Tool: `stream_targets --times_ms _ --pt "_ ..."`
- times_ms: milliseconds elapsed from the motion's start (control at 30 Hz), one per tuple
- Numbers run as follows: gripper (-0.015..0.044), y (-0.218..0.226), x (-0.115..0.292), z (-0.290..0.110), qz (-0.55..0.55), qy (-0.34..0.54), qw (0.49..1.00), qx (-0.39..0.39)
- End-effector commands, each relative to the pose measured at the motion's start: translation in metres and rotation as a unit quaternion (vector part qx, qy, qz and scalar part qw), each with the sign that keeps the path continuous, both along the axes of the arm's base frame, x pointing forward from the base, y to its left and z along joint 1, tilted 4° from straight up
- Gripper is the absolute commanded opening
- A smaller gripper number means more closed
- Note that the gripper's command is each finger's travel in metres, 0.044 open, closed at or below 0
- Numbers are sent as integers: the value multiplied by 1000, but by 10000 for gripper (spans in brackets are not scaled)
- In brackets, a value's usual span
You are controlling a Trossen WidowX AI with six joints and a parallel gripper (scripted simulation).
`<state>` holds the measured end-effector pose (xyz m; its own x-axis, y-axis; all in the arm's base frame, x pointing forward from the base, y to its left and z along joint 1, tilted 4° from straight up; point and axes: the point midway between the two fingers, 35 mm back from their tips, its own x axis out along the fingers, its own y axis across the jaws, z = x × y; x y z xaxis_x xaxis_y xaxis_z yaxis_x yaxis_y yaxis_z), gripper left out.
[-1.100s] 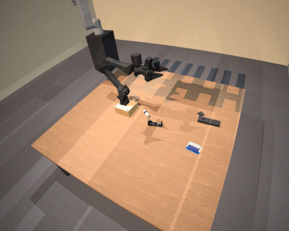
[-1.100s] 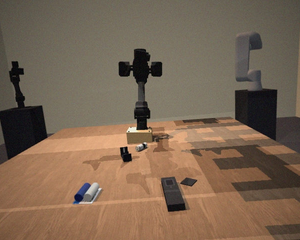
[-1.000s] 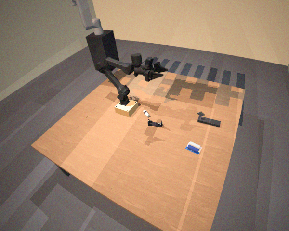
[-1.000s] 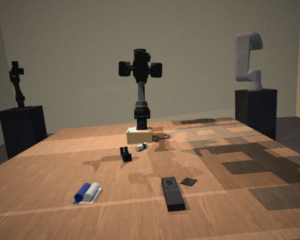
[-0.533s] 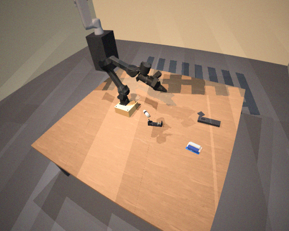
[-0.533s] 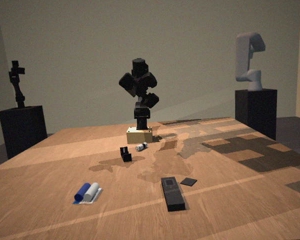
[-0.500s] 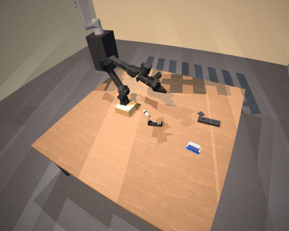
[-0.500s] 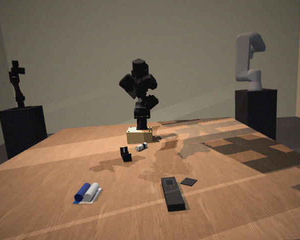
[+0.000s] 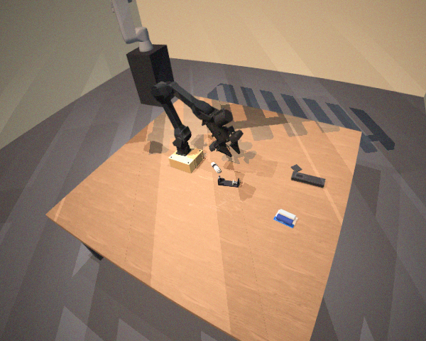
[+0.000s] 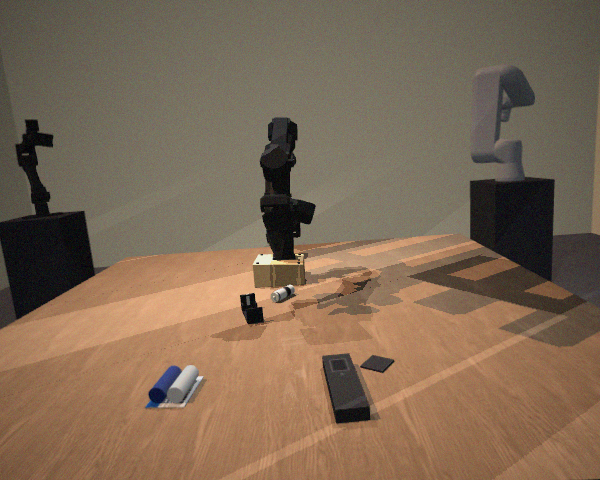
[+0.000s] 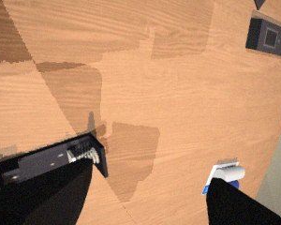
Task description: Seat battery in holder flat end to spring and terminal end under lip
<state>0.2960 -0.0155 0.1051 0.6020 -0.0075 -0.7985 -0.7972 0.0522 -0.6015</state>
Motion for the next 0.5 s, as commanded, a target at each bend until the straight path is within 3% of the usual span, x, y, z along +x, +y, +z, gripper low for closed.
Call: stream_targets --times_ms 0,200,467 --pt "247 2 -59 -59 293 195 929 -113" --pt "247 4 -95 -76 447 266 846 -120" --pt "247 4 -96 -76 452 268 842 -119"
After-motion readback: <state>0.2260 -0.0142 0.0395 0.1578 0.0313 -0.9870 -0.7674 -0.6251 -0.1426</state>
